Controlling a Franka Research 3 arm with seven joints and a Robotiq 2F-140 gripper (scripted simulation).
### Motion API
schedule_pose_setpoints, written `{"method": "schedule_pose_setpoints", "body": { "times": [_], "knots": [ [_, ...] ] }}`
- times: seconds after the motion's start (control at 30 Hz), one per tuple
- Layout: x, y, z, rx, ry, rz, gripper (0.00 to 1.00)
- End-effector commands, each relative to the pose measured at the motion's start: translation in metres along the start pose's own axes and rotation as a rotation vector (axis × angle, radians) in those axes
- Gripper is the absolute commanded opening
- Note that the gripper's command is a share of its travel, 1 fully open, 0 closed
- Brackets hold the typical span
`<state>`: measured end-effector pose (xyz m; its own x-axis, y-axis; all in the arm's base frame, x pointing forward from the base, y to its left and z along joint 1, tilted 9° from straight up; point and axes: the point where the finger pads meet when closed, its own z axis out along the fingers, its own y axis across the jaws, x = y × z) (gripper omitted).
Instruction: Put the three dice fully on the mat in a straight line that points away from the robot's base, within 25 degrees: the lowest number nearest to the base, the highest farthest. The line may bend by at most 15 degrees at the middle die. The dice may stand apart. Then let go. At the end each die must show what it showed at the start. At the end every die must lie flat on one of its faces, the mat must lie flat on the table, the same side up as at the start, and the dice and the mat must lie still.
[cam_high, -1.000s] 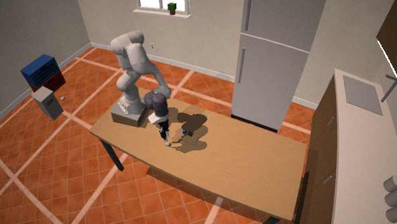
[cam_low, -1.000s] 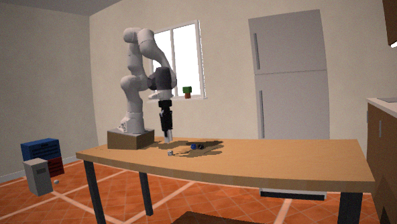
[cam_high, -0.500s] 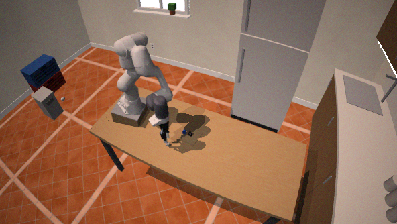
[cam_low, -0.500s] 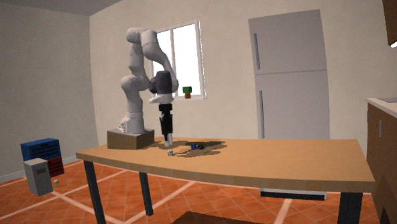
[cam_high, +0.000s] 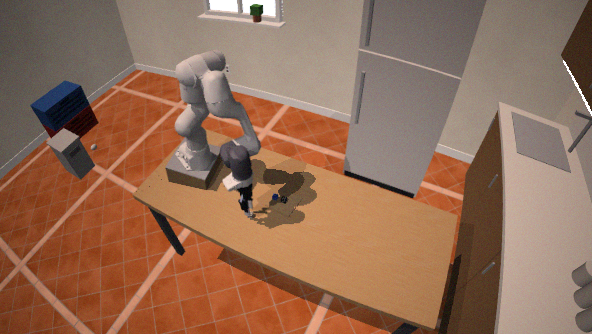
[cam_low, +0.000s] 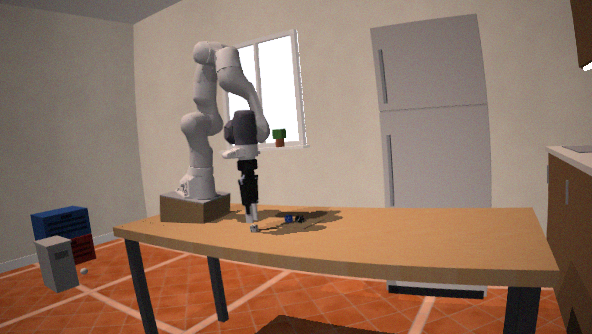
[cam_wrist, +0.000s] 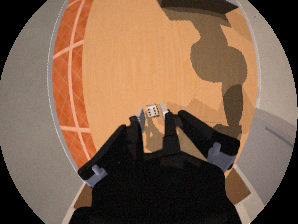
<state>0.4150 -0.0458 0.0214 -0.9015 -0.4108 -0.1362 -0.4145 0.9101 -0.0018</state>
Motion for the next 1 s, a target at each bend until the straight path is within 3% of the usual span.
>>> {"method": "schedule_pose_setpoints", "body": {
  "times": [0.0,0.97],
  "knots": [
    [-0.0042,-0.0019,0.0011,0.001,-0.015,-0.04,0.25],
    [-0.0043,-0.0019,0.0047,0.002,-0.015,-0.04,0.25]
  ]
}}
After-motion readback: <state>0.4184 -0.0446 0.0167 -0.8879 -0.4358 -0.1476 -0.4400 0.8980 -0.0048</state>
